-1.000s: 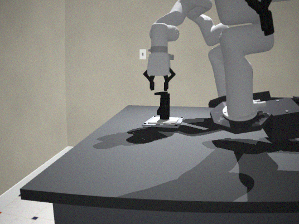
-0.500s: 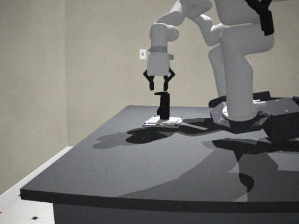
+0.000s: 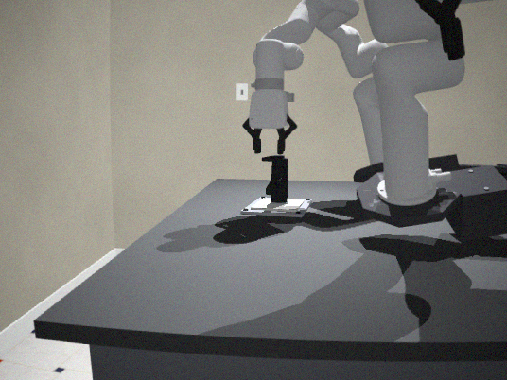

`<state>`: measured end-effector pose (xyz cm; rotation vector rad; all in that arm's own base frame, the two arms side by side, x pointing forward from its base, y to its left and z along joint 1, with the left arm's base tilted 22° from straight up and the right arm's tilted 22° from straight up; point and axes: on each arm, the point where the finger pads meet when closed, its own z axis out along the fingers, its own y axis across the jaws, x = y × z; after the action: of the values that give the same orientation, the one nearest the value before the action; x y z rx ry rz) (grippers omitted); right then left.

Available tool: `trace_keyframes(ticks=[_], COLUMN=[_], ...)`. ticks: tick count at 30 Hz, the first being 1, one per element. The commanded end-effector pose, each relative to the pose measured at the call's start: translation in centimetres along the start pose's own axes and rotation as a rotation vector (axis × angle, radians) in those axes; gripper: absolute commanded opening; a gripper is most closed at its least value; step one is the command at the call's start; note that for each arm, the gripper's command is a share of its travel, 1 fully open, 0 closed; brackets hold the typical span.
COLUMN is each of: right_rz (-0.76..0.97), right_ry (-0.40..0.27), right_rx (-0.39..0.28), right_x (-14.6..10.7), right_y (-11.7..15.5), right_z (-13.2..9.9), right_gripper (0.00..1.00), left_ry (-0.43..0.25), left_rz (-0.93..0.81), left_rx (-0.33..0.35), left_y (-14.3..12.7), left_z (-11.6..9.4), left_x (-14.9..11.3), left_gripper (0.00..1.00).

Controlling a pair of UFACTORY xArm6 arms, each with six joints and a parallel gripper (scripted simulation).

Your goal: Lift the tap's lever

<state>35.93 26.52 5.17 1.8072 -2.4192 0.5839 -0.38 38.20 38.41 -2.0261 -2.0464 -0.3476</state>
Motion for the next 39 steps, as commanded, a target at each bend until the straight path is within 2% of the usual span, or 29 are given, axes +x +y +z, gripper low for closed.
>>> trace_keyframes(ticks=[1, 22, 39], right_rz=[0.001, 0.001, 0.001], right_ry=[-0.005, -0.005, -0.005], right_rx=[0.002, 0.002, 0.002], right_x=[-0.1, -0.1, -0.2], right_y=[-0.1, -0.1, -0.1], right_z=[-0.2, 0.6, 2.1], right_gripper=[0.66, 0.66, 0.66], left_ry=[0.004, 0.004, 0.004], left_rz=[0.0, 0.0, 0.0], left_rx=[0.0, 0.0, 0.0], left_y=[0.0, 0.0, 0.0], left_z=[-0.1, -0.1, -0.1], left_x=[0.1, 0.1, 0.1], left_gripper=[1.0, 1.0, 1.0])
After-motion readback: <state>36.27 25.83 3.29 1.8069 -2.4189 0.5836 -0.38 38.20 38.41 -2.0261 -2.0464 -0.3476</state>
